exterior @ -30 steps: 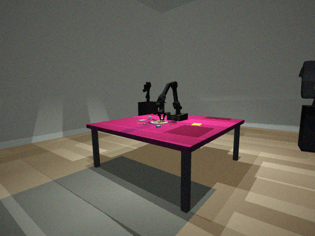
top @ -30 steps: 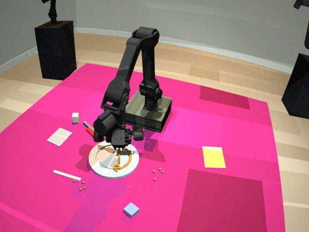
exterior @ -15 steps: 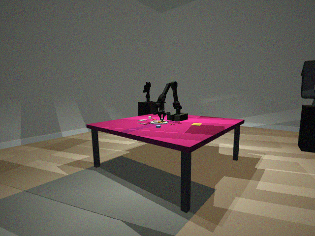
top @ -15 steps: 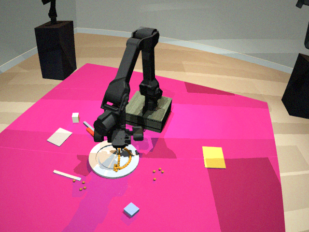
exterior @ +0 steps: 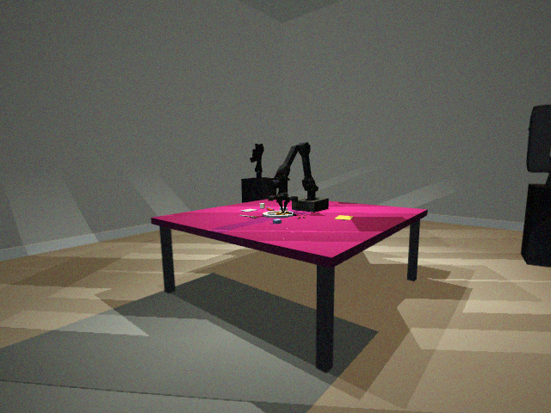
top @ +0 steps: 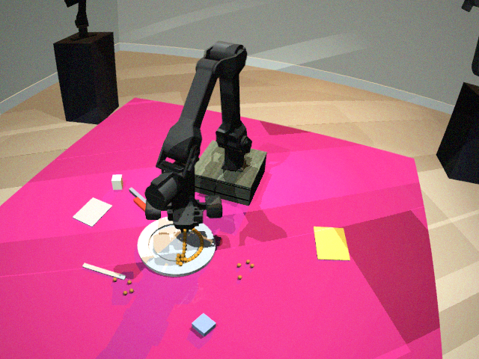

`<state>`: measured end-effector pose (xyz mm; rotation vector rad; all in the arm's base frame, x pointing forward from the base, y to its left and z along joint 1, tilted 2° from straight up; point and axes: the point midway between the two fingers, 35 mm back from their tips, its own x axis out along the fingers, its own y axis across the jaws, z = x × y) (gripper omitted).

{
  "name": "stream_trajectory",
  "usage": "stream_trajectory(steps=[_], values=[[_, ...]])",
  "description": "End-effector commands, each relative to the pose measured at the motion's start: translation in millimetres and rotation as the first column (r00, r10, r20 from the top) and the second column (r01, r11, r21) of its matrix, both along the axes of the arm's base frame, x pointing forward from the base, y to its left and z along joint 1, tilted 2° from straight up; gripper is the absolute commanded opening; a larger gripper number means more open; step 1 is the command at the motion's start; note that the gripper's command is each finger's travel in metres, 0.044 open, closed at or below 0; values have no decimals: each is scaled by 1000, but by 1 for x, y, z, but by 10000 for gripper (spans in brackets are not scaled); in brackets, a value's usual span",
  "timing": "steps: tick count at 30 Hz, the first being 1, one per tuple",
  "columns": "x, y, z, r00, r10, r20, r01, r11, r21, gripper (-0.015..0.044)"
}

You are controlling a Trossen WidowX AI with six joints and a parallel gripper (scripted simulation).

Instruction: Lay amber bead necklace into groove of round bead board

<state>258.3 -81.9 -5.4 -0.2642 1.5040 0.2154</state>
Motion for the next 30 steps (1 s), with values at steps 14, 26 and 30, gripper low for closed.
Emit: stream_trajectory(steps=[14, 26, 30], values=[[0, 0, 6, 1000, 6, 1, -6, 1000, 1, 0], [-15, -19, 6, 1000, 7, 0, -7, 1000, -1, 0], [-22, -27, 5, 1000, 7, 0, -7, 1000, -1, 0]])
